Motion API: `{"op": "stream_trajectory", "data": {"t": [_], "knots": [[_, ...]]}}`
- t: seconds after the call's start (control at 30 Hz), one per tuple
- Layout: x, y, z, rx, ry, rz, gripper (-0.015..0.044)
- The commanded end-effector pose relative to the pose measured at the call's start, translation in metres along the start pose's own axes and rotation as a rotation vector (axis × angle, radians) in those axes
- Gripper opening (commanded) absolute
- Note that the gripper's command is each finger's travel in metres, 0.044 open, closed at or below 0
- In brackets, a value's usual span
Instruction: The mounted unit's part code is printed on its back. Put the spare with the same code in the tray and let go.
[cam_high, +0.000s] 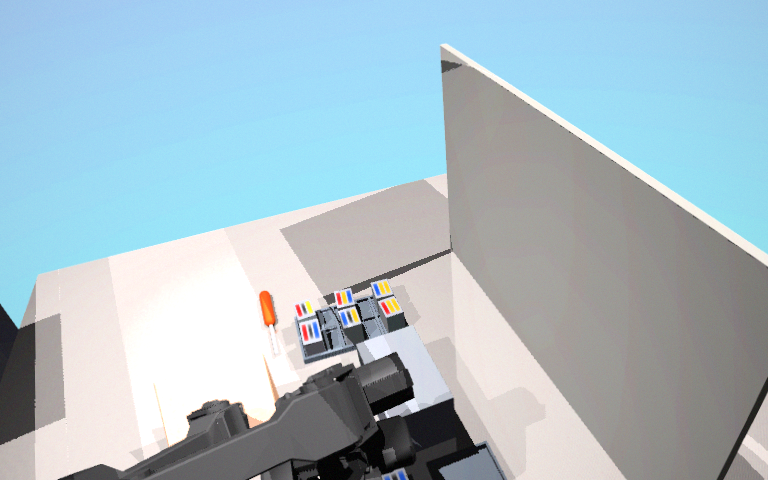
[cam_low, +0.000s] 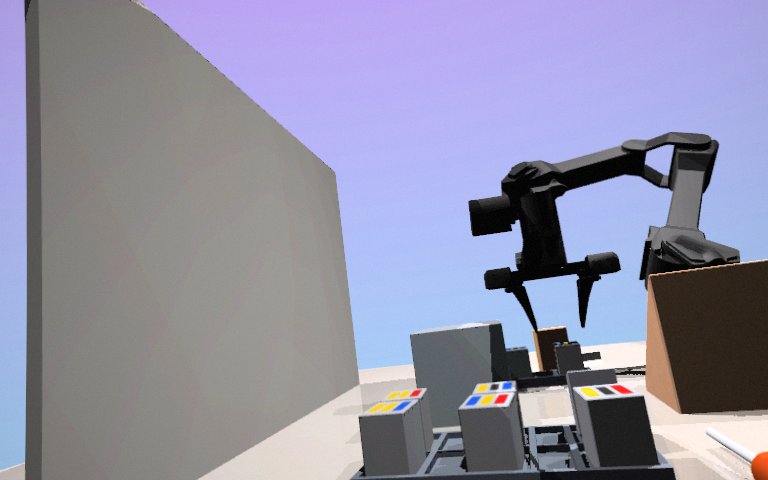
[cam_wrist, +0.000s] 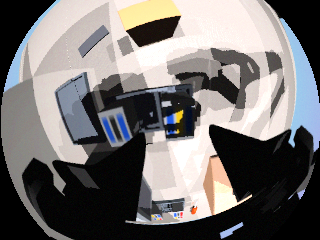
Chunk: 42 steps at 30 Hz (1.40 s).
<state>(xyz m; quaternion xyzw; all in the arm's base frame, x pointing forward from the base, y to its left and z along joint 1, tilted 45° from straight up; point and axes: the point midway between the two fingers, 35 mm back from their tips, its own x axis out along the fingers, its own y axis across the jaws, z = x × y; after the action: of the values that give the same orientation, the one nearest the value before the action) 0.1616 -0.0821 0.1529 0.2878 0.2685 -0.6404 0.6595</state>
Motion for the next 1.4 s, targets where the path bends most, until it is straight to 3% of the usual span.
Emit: {"op": "stream_trajectory", "data": {"t": [0.0,1.27,1.37], "knots": [[0.007,-0.001,0.000,-0.005,-0.004,-0.001,0.0300],[0.055,-0.005,0.003,-0.003,-0.022,0.001,0.0300],[0.054,-0.004,0.003,0.001,-0.018,0.003,0.0221]]}}
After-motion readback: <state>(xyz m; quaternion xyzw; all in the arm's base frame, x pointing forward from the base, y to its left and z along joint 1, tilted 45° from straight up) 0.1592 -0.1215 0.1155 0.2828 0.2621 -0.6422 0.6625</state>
